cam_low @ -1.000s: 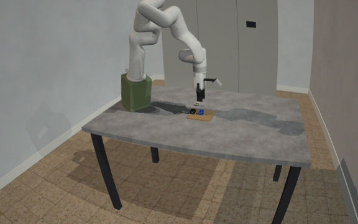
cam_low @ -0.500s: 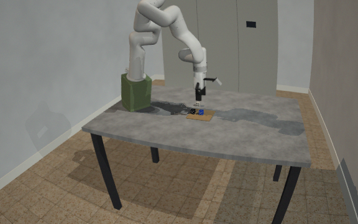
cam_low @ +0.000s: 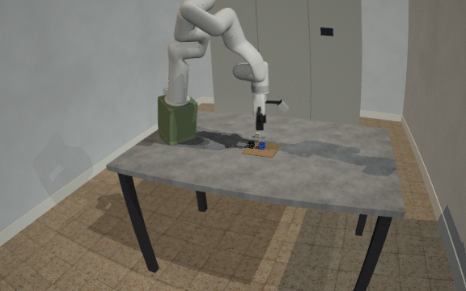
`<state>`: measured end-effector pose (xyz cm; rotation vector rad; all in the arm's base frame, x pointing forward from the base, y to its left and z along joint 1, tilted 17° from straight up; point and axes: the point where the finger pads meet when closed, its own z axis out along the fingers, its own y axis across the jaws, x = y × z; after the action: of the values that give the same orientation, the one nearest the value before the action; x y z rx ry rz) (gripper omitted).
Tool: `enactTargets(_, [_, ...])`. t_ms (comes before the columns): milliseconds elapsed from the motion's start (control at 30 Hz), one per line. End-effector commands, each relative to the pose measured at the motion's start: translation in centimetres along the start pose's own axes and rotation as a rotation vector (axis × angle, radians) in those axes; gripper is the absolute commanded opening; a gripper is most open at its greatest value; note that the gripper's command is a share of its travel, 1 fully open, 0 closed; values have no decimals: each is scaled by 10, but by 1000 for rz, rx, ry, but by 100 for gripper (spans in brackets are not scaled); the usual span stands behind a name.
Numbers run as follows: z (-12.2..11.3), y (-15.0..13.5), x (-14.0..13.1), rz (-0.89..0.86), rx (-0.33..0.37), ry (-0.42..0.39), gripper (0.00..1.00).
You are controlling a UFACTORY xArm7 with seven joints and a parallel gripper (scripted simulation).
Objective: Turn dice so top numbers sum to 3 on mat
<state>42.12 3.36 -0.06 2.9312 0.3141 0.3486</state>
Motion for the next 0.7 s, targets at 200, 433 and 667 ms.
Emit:
enactTargets(200, [4,-34,-7,-371,5,-10,100])
enactTargets(433, [6,-49,-11,-541,7,-12,100])
enactTargets(667, [8,-70,-17,-791,7,-11,100])
